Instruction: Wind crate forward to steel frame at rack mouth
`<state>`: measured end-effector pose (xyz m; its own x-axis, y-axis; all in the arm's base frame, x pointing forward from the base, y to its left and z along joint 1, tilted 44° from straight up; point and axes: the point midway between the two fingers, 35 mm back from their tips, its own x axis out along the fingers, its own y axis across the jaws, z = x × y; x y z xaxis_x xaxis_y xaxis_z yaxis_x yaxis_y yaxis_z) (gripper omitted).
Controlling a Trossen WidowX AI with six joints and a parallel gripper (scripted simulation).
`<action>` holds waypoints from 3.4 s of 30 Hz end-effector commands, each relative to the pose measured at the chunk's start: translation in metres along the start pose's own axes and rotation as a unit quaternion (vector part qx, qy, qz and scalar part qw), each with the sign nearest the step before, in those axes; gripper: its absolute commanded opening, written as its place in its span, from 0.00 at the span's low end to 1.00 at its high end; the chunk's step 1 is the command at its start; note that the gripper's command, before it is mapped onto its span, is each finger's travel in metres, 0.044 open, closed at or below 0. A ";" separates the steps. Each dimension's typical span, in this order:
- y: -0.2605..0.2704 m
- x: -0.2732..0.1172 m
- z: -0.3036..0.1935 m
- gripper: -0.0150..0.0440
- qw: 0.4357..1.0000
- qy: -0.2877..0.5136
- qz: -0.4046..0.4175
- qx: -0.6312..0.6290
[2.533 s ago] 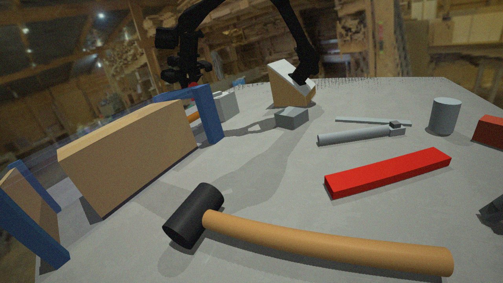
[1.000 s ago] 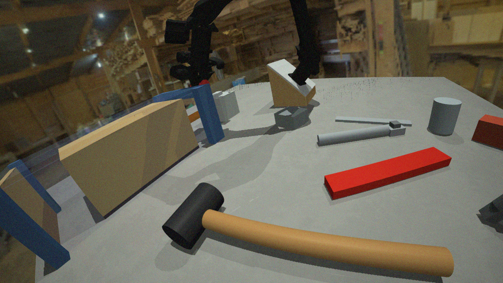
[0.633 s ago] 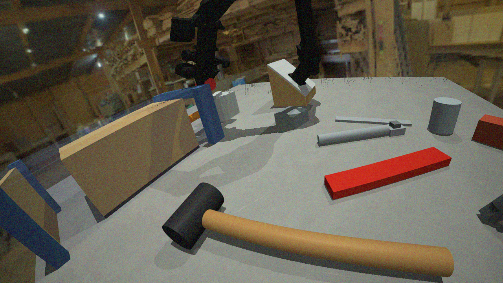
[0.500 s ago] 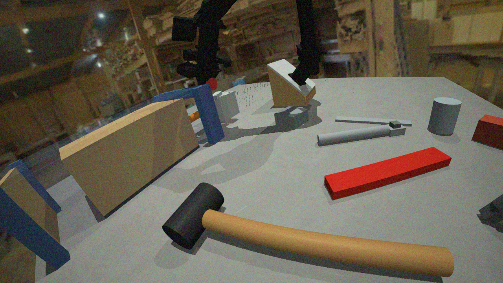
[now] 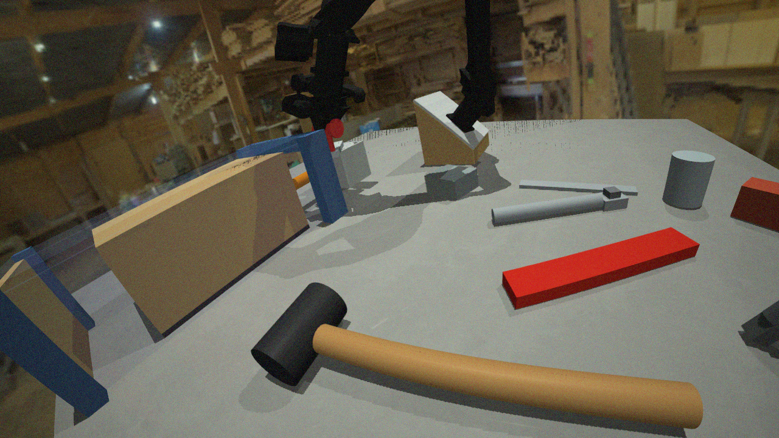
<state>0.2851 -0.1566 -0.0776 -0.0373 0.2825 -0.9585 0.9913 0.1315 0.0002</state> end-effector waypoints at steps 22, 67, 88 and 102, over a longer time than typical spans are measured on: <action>-0.034 -0.009 -0.029 0.25 1.000 0.017 -0.012 0.001; -0.093 -0.014 -0.036 0.25 1.000 0.017 -0.014 0.002; -0.120 -0.011 -0.028 0.25 1.000 0.016 -0.015 0.002; -0.136 -0.007 -0.020 0.25 1.000 0.016 -0.015 0.002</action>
<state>0.1610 -0.1549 -0.0590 -0.0352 0.3161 -0.9481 0.9907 0.1355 0.0084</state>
